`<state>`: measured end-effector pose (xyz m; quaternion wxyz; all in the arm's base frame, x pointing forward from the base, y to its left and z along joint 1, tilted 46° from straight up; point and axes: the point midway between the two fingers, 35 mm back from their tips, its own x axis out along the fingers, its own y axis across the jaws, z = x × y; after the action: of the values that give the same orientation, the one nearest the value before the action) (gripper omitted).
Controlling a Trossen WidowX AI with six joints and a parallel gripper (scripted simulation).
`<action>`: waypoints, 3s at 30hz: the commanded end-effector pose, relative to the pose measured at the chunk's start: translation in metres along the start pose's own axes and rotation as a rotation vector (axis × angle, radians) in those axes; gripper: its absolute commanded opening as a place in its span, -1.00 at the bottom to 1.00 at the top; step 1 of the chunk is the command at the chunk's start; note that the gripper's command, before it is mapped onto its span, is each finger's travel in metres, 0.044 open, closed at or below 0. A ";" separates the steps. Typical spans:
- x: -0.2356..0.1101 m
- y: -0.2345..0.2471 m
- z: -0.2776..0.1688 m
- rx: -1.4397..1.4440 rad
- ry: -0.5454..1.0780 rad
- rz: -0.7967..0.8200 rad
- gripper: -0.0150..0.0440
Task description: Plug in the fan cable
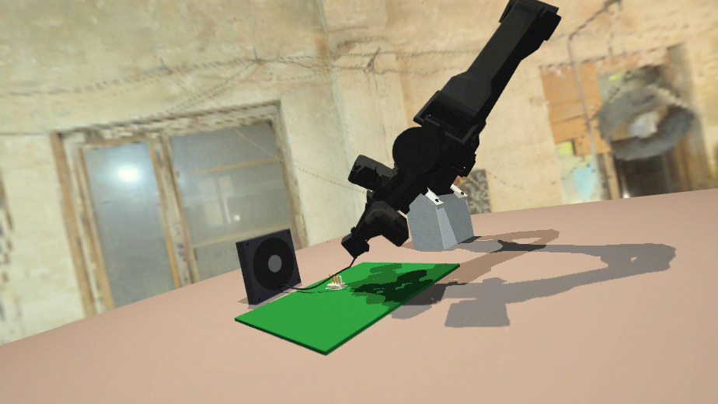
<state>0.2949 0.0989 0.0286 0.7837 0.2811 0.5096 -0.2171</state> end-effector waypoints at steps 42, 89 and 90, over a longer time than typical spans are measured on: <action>-0.045 0.008 -0.002 0.279 -0.496 0.268 -0.49; -0.042 0.012 -0.011 0.268 -0.487 0.245 -0.49; -0.042 0.012 -0.012 0.268 -0.487 0.245 -0.49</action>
<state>0.2785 0.1159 0.0674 0.8578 0.3838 0.2375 -0.2457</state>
